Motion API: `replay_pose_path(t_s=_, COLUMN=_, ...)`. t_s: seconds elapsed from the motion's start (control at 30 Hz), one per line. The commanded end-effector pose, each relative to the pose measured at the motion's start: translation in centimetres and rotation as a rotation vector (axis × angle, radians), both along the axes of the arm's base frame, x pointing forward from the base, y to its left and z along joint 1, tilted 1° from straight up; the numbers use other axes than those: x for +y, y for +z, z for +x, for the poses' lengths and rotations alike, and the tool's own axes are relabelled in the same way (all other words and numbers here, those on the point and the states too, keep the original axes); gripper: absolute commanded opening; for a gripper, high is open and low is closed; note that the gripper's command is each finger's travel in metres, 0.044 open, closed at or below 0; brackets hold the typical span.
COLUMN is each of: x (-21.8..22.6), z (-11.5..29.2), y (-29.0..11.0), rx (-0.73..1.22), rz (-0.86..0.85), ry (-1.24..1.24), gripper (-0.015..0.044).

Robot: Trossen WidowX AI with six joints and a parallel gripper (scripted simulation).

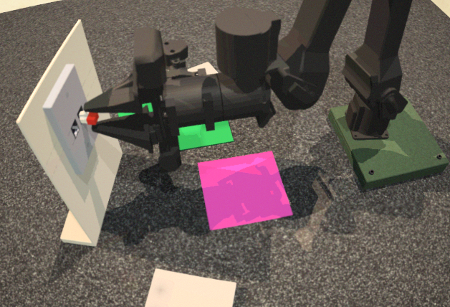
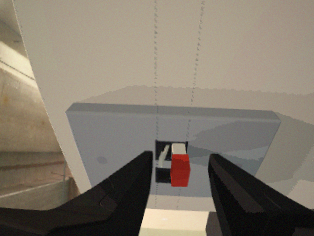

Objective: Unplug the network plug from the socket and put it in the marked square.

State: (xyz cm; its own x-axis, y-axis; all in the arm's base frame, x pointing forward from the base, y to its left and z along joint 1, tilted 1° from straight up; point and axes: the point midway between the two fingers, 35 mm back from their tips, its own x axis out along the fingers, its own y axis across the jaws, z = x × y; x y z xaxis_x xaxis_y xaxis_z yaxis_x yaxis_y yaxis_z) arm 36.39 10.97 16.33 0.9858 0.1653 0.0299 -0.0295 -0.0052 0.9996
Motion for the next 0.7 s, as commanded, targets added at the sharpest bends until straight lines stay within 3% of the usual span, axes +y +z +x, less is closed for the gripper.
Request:
replay_pose_path(t_s=0.0, x=0.07, z=0.17, y=0.22, rx=-0.006, rz=0.008, ry=0.004, gripper=0.0129)
replay_pose_path(t_s=0.67, x=0.07, z=0.17, y=0.22, rx=-0.006, rz=0.008, ry=0.004, gripper=0.0000)
